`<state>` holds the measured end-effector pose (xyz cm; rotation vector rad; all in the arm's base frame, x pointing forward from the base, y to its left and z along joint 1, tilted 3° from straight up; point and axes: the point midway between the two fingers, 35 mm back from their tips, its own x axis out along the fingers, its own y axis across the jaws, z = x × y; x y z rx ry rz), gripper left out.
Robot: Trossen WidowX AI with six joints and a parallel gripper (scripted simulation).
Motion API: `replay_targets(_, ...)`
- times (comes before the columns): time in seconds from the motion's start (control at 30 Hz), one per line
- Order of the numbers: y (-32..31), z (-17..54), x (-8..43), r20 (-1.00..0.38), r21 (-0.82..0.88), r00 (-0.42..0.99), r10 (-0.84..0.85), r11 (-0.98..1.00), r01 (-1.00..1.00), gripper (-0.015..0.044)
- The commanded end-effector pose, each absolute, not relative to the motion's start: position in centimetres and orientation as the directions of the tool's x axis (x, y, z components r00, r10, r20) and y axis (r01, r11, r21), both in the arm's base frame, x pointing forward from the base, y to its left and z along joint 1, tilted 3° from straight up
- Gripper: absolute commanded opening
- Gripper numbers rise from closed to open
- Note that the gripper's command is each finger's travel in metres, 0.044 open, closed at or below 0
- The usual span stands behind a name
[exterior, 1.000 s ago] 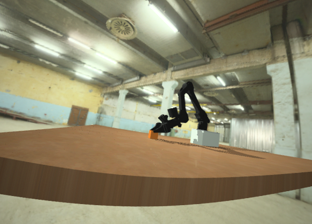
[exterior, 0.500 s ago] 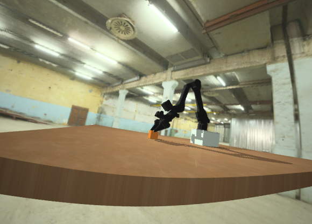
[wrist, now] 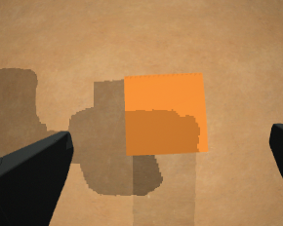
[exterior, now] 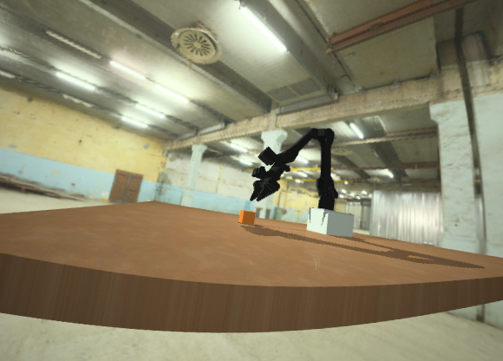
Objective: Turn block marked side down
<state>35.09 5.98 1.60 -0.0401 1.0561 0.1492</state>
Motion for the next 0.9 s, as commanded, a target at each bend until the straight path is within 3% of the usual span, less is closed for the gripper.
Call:
replay_targets(0.0,6.2,2.0,36.2,-0.904,0.041,0.415,0.1,0.988,-0.149,0.044)
replay_targets(0.43,6.6,4.1,38.3,-0.999,0.042,0.014,0.044,0.988,-0.149,0.044)
replay_targets(0.87,6.8,0.8,38.3,-0.999,0.042,-0.007,0.042,0.988,-0.149,0.044)
